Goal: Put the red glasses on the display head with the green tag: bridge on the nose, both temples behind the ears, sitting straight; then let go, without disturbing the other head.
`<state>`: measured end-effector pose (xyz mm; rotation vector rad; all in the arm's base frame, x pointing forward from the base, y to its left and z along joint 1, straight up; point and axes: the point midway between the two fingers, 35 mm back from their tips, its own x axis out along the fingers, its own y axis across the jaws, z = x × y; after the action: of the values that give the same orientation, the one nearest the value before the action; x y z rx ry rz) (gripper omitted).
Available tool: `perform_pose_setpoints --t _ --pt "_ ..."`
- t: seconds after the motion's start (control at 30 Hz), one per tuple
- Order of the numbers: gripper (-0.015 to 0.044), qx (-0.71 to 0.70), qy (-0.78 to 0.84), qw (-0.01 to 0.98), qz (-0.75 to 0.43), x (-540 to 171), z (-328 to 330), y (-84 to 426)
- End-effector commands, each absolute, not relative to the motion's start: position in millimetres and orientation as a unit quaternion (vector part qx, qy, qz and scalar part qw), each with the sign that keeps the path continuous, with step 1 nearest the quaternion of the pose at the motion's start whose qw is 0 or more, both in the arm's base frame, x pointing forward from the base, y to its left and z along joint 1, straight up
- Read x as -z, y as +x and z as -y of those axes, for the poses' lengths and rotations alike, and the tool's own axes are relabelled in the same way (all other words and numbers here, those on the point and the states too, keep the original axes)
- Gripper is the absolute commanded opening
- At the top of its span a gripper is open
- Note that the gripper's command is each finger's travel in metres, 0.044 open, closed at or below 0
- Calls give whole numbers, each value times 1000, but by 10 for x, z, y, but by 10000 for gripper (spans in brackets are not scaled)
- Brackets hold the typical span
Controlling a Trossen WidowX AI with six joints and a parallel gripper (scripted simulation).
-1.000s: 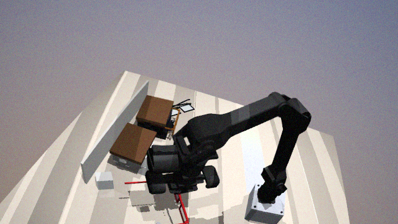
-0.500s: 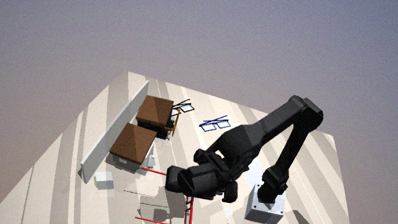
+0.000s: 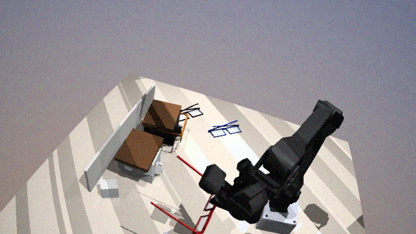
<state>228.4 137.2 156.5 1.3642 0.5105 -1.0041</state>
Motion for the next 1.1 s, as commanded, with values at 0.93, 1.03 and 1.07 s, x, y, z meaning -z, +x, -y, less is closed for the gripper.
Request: perform_pose_setpoints --t 0.93,1.03,1.07 --pt "0 399 690 586 -146 -1686 -1387 2067" --pt "0 402 688 587 -146 -1679 -1375 2076" --pt "0 404 685 588 -147 -1673 -1362 2085"
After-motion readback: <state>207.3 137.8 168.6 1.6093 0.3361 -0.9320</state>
